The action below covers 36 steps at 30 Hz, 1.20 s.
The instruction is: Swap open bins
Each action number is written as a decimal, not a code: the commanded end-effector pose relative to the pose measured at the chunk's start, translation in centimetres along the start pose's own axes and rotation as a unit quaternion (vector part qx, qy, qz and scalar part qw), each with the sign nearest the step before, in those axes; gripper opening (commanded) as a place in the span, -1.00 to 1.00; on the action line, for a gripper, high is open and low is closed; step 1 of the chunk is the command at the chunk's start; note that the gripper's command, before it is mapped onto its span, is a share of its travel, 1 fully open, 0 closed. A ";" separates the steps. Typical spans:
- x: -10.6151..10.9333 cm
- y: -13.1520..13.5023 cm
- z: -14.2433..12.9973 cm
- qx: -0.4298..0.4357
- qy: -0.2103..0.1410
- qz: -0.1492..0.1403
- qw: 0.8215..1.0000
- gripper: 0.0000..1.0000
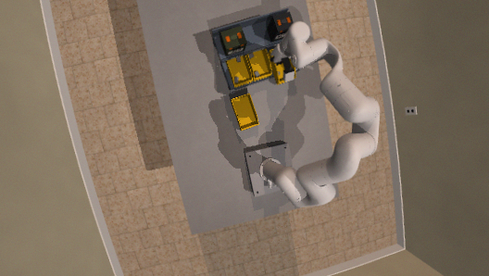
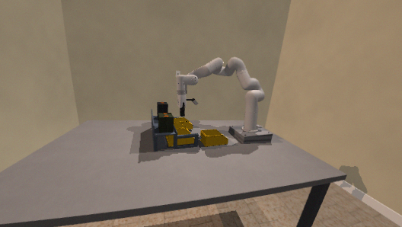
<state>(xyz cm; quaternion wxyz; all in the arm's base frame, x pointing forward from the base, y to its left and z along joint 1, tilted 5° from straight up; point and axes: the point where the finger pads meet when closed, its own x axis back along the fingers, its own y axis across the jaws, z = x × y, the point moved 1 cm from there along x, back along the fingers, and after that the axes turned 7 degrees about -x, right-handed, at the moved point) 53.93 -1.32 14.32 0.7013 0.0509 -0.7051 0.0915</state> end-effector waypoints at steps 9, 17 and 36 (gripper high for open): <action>1.4 0.0 0.0 0.000 -0.002 0.000 1.000 -0.81; 2.1 0.0 0.0 0.000 -0.002 0.000 1.000 -0.81; 2.5 0.0 0.0 0.000 -0.002 0.000 1.000 -0.81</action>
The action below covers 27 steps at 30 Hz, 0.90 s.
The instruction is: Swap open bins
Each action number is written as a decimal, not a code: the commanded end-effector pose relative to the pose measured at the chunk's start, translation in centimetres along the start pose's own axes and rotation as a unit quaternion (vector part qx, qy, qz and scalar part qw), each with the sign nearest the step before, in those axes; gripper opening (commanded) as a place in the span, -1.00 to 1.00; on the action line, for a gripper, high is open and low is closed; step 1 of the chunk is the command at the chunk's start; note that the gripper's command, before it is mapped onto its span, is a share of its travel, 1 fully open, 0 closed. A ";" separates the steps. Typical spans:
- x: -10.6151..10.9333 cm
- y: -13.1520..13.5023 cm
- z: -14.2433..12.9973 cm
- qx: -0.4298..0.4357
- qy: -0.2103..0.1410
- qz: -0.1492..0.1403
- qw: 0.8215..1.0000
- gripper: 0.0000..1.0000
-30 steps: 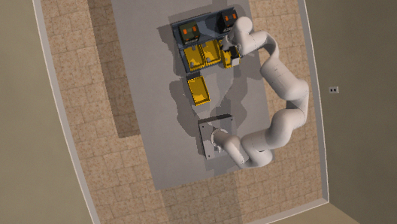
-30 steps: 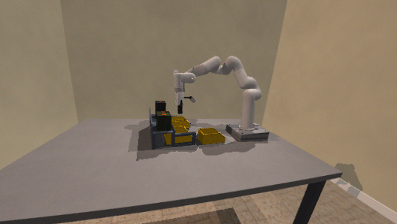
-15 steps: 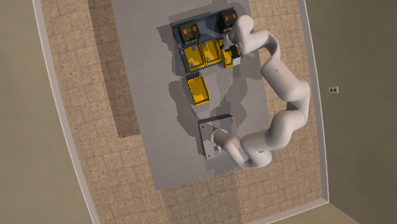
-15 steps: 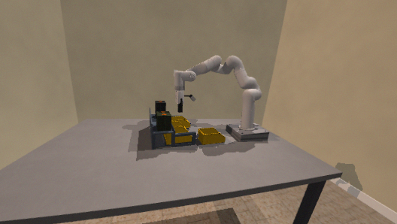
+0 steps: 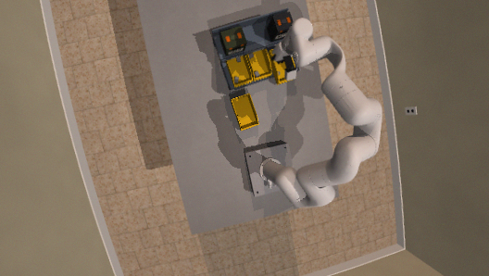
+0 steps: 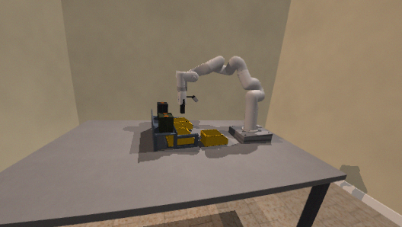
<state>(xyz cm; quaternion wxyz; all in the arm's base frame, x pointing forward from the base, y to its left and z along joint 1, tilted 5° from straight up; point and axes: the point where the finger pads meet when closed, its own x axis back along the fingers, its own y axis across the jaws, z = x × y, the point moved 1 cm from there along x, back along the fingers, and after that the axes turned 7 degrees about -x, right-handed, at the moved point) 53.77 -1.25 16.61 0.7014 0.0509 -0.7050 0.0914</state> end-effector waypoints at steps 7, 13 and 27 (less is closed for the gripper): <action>0.2 0.0 -0.1 0.000 -0.002 0.001 1.000 -1.00; 0.2 0.0 -0.1 0.000 -0.002 0.001 1.000 -1.00; 0.2 0.0 0.0 0.006 -0.002 0.000 1.000 -1.00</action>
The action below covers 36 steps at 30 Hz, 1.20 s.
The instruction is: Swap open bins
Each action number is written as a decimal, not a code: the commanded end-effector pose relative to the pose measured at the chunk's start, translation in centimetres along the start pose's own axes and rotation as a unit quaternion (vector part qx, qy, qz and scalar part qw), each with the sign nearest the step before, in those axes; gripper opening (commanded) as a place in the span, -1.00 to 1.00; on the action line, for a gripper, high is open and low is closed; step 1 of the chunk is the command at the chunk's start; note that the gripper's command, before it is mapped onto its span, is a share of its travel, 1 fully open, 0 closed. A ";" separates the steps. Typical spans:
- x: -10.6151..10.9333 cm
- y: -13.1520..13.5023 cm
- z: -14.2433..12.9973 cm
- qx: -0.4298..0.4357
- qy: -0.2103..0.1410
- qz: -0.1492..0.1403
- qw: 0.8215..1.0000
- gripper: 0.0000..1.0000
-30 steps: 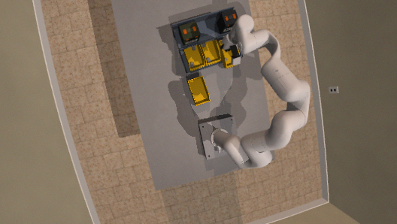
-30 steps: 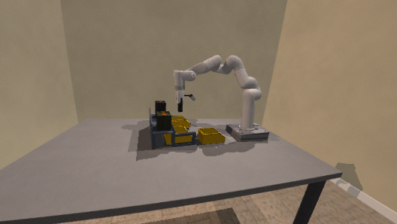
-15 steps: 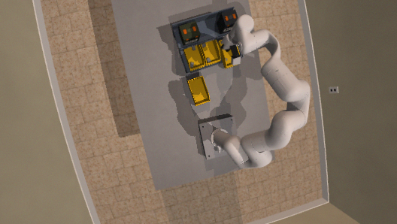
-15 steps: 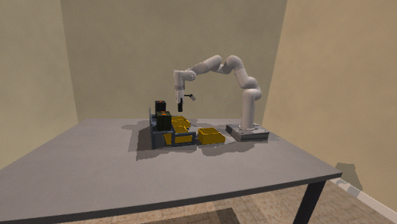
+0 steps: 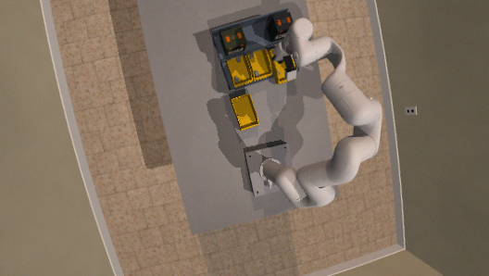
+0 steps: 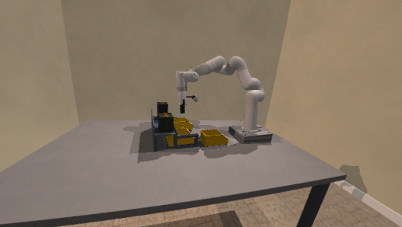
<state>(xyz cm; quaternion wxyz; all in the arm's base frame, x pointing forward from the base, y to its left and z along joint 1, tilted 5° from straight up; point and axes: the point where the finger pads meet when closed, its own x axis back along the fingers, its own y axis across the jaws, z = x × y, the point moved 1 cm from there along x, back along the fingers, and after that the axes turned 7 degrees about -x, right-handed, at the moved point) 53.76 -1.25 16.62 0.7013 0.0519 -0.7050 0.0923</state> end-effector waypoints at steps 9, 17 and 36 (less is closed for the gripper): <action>-0.2 -1.0 1.3 0.115 -0.008 -0.003 0.993 -1.00; -1.1 -2.7 4.1 0.316 -0.018 -0.003 0.948 -1.00; -3.6 -6.1 11.0 0.693 -0.026 0.019 0.720 -1.00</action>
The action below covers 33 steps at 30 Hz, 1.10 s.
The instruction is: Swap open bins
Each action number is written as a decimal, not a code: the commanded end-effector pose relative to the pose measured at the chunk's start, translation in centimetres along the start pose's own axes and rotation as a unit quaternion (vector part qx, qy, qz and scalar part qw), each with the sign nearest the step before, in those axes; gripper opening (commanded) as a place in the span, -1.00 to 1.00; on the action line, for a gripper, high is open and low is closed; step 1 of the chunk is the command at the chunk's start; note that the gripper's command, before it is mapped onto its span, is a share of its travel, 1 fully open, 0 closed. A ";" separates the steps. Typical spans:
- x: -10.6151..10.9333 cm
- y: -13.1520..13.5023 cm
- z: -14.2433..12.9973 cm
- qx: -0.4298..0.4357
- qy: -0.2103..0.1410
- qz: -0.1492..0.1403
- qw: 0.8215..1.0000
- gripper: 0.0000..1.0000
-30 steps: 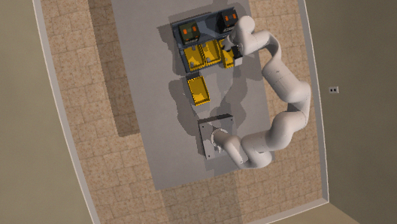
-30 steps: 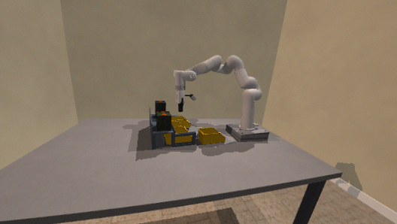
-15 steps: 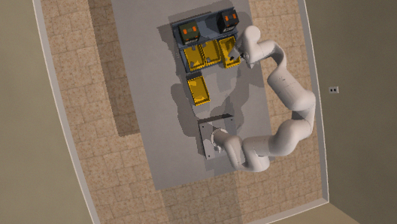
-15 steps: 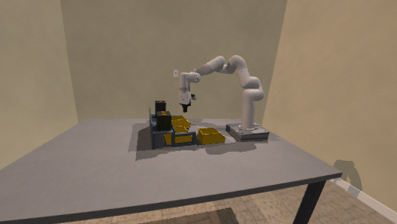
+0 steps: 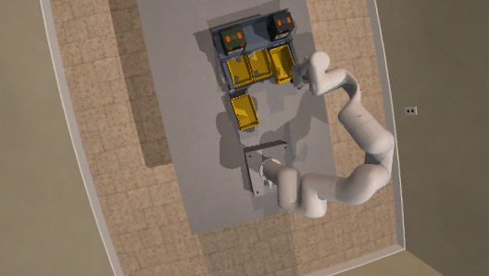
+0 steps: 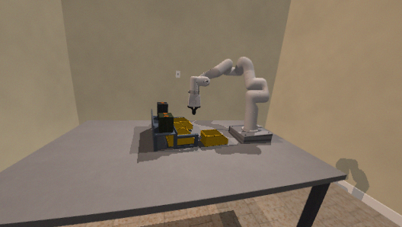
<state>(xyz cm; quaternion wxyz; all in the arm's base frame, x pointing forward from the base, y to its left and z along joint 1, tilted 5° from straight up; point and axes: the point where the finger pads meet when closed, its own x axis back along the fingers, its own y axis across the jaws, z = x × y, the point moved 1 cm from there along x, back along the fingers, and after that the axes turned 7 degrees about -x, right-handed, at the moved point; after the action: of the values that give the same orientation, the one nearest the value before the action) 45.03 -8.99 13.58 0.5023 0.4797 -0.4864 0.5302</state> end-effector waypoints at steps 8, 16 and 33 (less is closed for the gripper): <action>-0.3 1.1 0.8 0.090 -0.013 0.020 0.996 -1.00; -0.3 1.1 0.8 0.090 -0.013 0.020 0.996 -1.00; -0.3 1.1 0.8 0.090 -0.013 0.020 0.996 -1.00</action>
<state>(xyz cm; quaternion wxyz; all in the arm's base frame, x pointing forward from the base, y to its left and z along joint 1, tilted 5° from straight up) 43.89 -9.83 13.13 0.4405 0.5210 -0.4523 0.5744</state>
